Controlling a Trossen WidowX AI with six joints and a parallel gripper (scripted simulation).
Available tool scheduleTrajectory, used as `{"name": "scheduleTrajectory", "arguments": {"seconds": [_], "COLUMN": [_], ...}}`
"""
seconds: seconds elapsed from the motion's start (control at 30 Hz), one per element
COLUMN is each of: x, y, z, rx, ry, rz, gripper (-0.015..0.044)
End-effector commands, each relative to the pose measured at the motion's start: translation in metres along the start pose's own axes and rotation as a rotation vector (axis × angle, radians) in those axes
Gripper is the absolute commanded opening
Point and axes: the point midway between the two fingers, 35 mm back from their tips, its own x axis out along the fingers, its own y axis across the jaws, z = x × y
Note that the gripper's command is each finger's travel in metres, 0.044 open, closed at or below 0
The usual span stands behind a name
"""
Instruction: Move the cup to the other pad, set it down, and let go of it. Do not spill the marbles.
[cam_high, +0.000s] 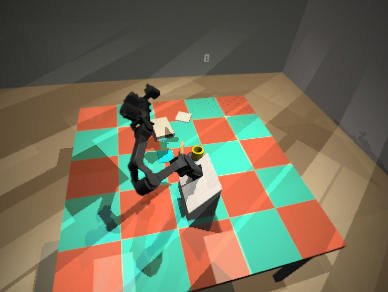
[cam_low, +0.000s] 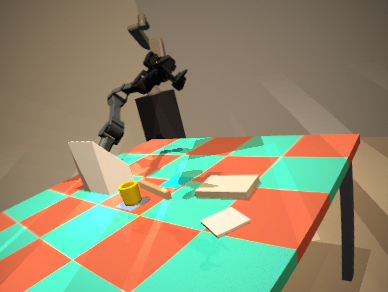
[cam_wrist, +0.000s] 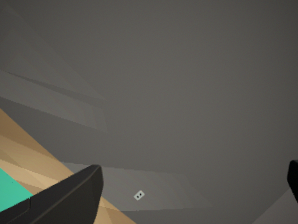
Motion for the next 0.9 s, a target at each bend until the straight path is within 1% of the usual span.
{"name": "scheduleTrajectory", "arguments": {"seconds": [0.0, 0.07, 0.13, 0.27, 0.33, 0.43, 0.6, 0.73, 0.87], "x": [0.002, 0.013, 0.025, 0.031, 0.027, 0.011, -0.033, -0.076, -0.118], "y": [0.000, -0.002, -0.004, -0.010, -0.013, -0.016, -0.013, -0.005, 0.008], "z": [-0.003, -0.031, -0.071, -0.151, -0.190, -0.246, -0.320, -0.359, -0.381], "rx": [-0.010, -0.088, -0.202, -0.386, -0.455, -0.527, -0.542, -0.466, -0.323], "ry": [0.013, 0.116, 0.262, 0.535, 0.661, 0.829, 1.020, 1.070, 1.030], "rz": [0.002, 0.019, 0.062, 0.200, 0.295, 0.471, 0.812, 1.093, 1.341], "gripper": [0.0374, 0.0321, 0.0269, 0.0167, 0.0167, 0.0167, 0.0167, 0.0167, 0.0167]}}
